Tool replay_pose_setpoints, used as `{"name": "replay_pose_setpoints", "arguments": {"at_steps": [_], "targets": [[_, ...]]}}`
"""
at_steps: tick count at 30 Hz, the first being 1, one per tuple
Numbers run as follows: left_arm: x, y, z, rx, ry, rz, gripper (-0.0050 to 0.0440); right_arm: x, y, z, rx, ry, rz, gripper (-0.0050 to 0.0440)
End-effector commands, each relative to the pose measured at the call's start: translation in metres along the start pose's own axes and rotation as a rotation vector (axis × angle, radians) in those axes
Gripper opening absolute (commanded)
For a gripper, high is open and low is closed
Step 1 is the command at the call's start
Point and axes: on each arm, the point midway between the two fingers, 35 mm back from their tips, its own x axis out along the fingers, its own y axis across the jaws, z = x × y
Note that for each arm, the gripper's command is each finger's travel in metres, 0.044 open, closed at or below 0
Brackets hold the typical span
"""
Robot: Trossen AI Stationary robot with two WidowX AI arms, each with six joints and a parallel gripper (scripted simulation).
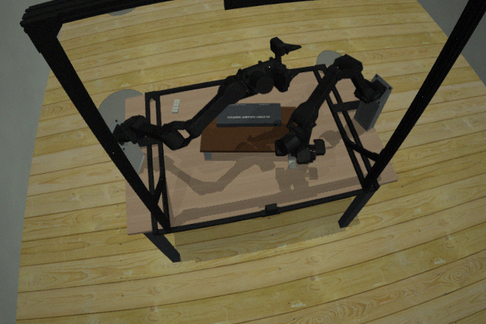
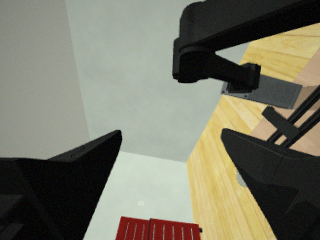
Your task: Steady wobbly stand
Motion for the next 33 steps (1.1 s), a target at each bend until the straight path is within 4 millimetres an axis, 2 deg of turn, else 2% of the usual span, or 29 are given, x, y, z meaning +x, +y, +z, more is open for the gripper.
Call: {"name": "replay_pose_setpoints", "arguments": {"at_steps": [1,2,8,9,14,19,25,26,33], "targets": [[-0.019,-0.03,-0.063,0.007,0.196,-0.118,0.044,0.0,0.0,0.0,0.0,0.0,0.0,0.0],[-0.025,-0.037,-0.076,0.004,0.237,-0.147,0.044,0.0,0.0,0.0,0.0,0.0,0.0,0.0],[-0.025,-0.037,-0.076,0.004,0.237,-0.147,0.044,0.0,0.0,0.0,0.0,0.0,0.0,0.0],[-0.02,-0.037,-0.085,-0.012,0.251,-0.149,0.044,0.0,0.0,0.0,0.0,0.0,0.0,0.0],[-0.056,-0.071,-0.138,-0.034,0.431,-0.293,0.044,0.0,0.0,0.0,0.0,0.0,0.0,0.0],[-0.103,-0.107,-0.183,-0.079,0.592,-0.442,0.044,0.0,0.0,0.0,0.0,0.0,0.0,0.0],[-0.103,-0.107,-0.183,-0.079,0.592,-0.442,0.044,0.0,0.0,0.0,0.0,0.0,0.0,0.0],[-0.1,-0.107,-0.189,-0.094,0.606,-0.443,0.044,0.0,0.0,0.0,0.0,0.0,0.0,0.0],[-0.178,-0.156,-0.23,-0.192,0.793,-0.649,0.044,0.0,0.0,0.0,0.0,0.0,0.0,0.0]]}}
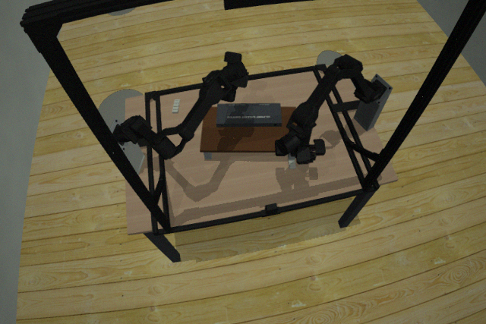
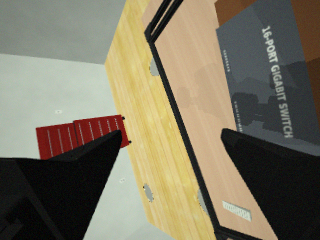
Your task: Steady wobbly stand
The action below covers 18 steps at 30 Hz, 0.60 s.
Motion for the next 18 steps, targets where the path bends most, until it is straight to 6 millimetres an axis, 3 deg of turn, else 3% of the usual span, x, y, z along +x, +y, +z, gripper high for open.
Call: {"name": "replay_pose_setpoints", "arguments": {"at_steps": [1,3,10,18], "targets": [[-0.004,-0.04,-0.05,-0.046,0.104,-0.134,0.044,0.0,0.0,0.0,0.0,0.0,0.0,0.0],[-0.008,-0.06,-0.07,-0.074,0.145,-0.199,0.044,0.0,0.0,0.0,0.0,0.0,0.0,0.0],[-0.004,-0.059,-0.072,-0.089,0.154,-0.203,0.044,0.0,0.0,0.0,0.0,0.0,0.0,0.0],[-0.035,-0.141,-0.14,-0.223,0.283,-0.46,0.044,0.0,0.0,0.0,0.0,0.0,0.0,0.0]]}}
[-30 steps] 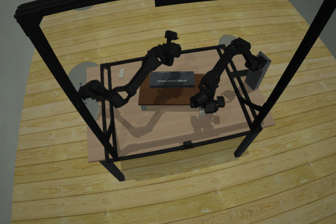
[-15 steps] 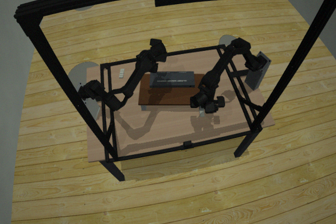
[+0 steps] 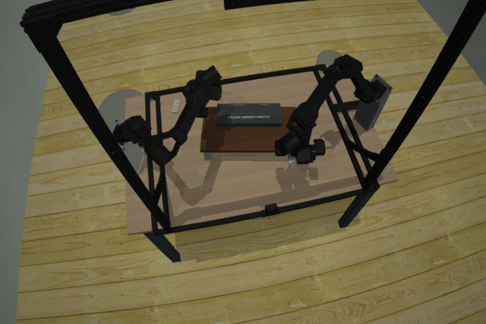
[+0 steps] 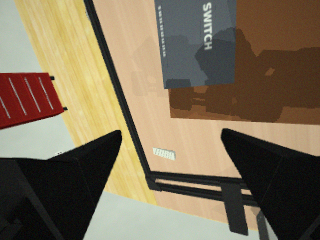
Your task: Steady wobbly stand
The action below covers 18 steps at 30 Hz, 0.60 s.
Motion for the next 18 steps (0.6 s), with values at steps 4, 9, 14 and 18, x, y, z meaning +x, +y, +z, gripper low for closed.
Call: {"name": "replay_pose_setpoints", "arguments": {"at_steps": [4,9,14,18], "targets": [[0.004,-0.052,-0.054,-0.085,0.068,-0.171,0.044,0.0,0.0,0.0,0.0,0.0,0.0,0.0],[0.007,-0.051,-0.054,-0.098,0.075,-0.174,0.044,0.0,0.0,0.0,0.0,0.0,0.0,0.0],[0.003,-0.103,-0.095,-0.199,0.112,-0.334,0.044,0.0,0.0,0.0,0.0,0.0,0.0,0.0],[-0.004,-0.143,-0.121,-0.291,0.122,-0.452,0.044,0.0,0.0,0.0,0.0,0.0,0.0,0.0]]}}
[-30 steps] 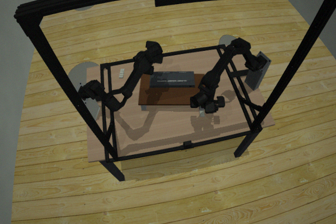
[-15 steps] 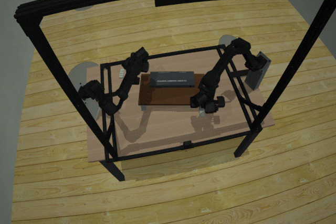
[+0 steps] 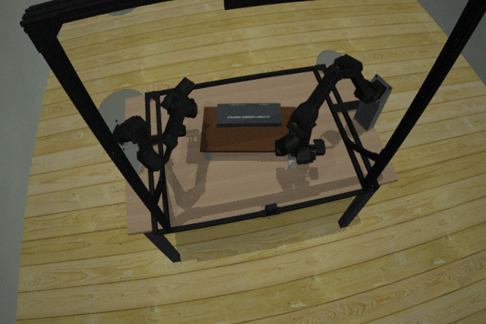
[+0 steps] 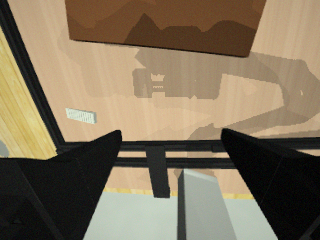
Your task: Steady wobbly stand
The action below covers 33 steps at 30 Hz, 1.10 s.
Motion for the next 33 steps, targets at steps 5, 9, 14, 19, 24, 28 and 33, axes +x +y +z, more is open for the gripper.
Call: {"name": "replay_pose_setpoints", "arguments": {"at_steps": [5,9,14,19,24,28,33], "targets": [[0.008,-0.039,-0.041,-0.084,0.007,-0.133,0.044,0.0,0.0,0.0,0.0,0.0,0.0,0.0],[0.01,-0.03,-0.033,-0.076,0.013,-0.108,0.044,0.0,0.0,0.0,0.0,0.0,0.0,0.0],[0.009,-0.036,-0.038,-0.082,0.01,-0.123,0.044,0.0,0.0,0.0,0.0,0.0,0.0,0.0],[0.009,-0.04,-0.041,-0.087,0.006,-0.135,0.044,0.0,0.0,0.0,0.0,0.0,0.0,0.0],[0.009,-0.04,-0.041,-0.087,0.006,-0.135,0.044,0.0,0.0,0.0,0.0,0.0,0.0,0.0],[0.009,-0.04,-0.041,-0.087,0.006,-0.135,0.044,0.0,0.0,0.0,0.0,0.0,0.0,0.0],[0.009,-0.04,-0.041,-0.087,0.006,-0.135,0.044,0.0,0.0,0.0,0.0,0.0,0.0,0.0]]}}
